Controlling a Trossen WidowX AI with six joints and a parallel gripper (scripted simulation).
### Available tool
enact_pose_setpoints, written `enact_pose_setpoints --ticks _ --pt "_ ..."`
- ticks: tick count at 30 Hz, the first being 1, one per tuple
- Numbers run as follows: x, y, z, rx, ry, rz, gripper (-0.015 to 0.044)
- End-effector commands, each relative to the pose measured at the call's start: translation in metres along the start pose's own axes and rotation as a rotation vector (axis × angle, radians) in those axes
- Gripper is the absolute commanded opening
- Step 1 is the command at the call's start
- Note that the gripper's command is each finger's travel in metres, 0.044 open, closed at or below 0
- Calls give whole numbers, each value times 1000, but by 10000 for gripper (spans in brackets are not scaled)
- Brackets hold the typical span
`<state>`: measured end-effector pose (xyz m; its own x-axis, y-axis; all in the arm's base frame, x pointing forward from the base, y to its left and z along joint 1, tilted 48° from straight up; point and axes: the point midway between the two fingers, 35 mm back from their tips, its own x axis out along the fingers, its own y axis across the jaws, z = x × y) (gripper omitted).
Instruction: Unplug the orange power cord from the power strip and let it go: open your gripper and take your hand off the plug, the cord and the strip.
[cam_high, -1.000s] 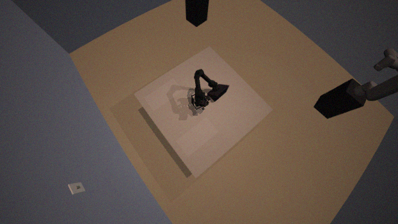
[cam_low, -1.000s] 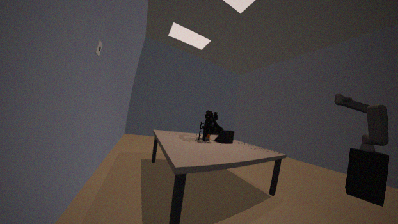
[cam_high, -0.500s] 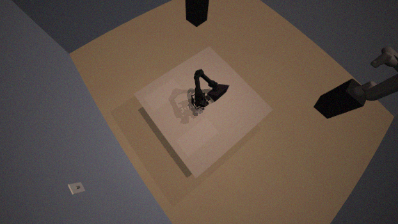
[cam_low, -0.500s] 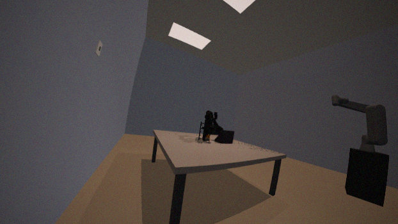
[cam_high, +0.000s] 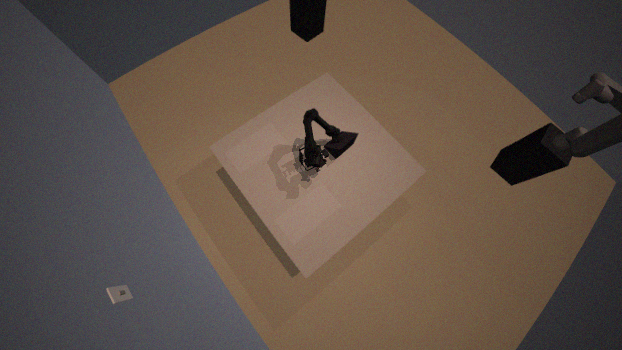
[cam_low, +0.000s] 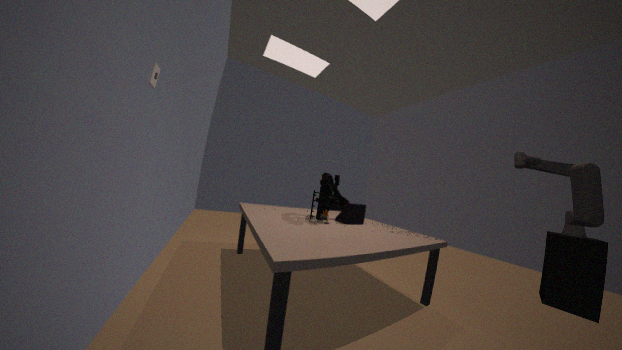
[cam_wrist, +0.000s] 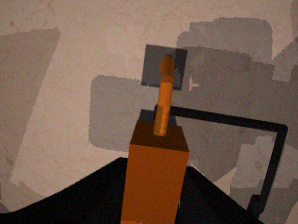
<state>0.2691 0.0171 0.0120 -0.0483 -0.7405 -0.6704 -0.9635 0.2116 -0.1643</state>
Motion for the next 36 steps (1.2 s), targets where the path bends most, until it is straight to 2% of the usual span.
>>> enact_pose_setpoints --ticks 1,35,36 --pt "-2 -2 12 6 -18 -1 0" --pt "-11 -2 66 3 -18 -1 0" --pt "-3 -2 52 15 -11 18 26"
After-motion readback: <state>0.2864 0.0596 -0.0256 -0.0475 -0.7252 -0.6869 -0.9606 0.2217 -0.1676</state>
